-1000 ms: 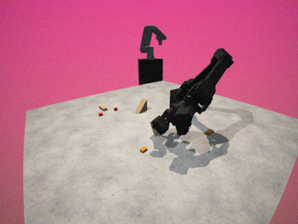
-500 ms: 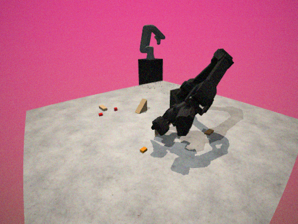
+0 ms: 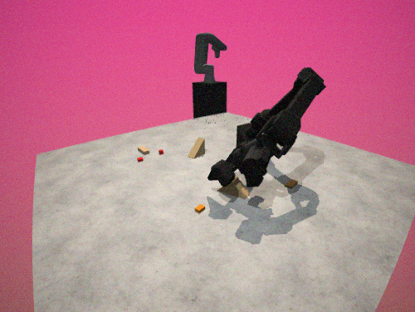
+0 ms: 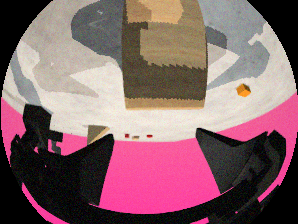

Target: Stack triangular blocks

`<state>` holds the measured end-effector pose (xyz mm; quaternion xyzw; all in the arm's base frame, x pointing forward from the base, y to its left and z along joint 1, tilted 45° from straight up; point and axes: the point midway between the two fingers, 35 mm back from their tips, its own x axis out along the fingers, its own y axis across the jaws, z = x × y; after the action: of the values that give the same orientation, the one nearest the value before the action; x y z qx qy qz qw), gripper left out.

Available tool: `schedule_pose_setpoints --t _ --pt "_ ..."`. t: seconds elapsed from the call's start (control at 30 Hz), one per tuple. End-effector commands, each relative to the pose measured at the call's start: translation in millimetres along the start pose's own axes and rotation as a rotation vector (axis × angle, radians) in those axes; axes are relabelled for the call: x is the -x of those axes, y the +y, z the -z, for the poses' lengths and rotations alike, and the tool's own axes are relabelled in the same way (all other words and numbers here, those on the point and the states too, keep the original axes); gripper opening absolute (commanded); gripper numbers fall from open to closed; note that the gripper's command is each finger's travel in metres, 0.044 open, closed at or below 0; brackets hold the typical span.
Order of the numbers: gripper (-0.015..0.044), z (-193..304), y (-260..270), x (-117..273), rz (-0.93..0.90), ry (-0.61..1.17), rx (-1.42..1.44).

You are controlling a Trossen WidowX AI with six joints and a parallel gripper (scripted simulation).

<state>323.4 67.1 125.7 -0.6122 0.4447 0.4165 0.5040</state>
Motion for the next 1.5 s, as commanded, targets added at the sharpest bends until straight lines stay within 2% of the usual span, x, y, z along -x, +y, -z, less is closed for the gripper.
schedule_pose_setpoints --t 0.0,0.1,0.37,0.93,1.47 --pt "0.044 36.5 -4.5 30.4 0.02 0.002 -0.013" --pt "0.044 68.6 0.9 57.3 0.02 0.007 -0.014" --pt "0.044 64.5 -1.0 55.6 0.024 0.009 -0.081" --pt "0.044 7.9 -7.0 85.3 -0.007 -0.07 -1.544" --pt "0.044 -24.5 -4.3 103.8 -0.076 -0.092 -2.315"
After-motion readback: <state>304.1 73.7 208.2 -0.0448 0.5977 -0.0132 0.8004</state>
